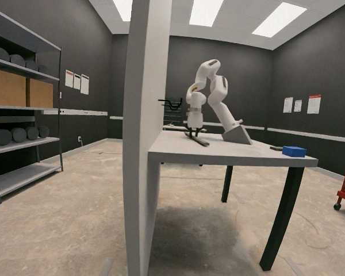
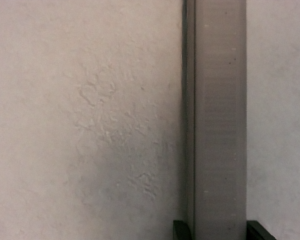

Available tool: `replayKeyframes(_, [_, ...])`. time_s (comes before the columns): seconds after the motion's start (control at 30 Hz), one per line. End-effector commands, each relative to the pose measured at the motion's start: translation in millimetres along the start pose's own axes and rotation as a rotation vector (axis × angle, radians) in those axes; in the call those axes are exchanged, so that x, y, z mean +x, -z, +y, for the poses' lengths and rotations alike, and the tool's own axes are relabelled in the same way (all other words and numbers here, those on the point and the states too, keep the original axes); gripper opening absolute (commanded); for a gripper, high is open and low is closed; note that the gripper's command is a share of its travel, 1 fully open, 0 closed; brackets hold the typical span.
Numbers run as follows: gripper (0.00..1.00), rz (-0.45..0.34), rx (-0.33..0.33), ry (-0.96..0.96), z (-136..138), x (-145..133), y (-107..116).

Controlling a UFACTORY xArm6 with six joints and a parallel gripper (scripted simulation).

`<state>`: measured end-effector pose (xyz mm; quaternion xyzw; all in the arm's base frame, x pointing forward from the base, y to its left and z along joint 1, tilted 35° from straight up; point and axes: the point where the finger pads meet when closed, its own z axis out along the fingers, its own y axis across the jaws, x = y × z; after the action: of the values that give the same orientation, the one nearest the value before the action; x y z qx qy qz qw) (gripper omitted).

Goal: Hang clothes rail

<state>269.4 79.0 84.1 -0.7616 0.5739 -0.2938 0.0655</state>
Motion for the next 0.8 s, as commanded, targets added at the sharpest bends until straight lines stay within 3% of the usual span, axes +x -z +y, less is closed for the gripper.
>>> replayKeyframes(0.0, [0.00,-0.001,0.002,-0.001,-1.0,-0.2,0.4])
replayKeyframes(0.77, [0.00,-0.001,0.002,-0.001,-1.0,-0.2,2.4])
